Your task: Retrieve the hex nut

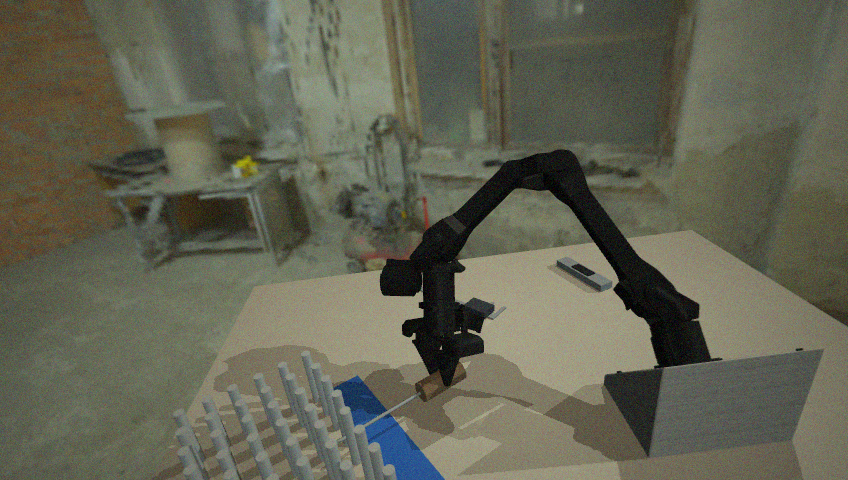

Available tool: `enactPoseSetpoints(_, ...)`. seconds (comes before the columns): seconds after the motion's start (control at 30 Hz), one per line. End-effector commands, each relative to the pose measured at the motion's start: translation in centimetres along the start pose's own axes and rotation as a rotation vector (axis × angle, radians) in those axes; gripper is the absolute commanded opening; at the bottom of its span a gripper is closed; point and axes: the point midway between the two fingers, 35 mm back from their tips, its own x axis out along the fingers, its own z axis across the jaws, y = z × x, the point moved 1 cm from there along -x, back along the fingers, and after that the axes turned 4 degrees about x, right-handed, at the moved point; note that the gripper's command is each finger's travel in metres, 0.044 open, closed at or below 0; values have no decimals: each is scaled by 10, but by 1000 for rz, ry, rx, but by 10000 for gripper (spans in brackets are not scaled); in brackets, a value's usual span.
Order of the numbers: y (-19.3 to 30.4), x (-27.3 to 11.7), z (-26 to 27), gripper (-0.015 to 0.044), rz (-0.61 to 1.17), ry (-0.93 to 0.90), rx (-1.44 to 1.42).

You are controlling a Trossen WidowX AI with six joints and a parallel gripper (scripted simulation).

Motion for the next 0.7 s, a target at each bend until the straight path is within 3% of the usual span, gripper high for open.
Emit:
enactPoseSetpoints(0.0, 5, -1, 0, 0, 5, -3, 1)
enactPoseSetpoints(0.67, 20, 3, -1, 0, 6, -3, 1)
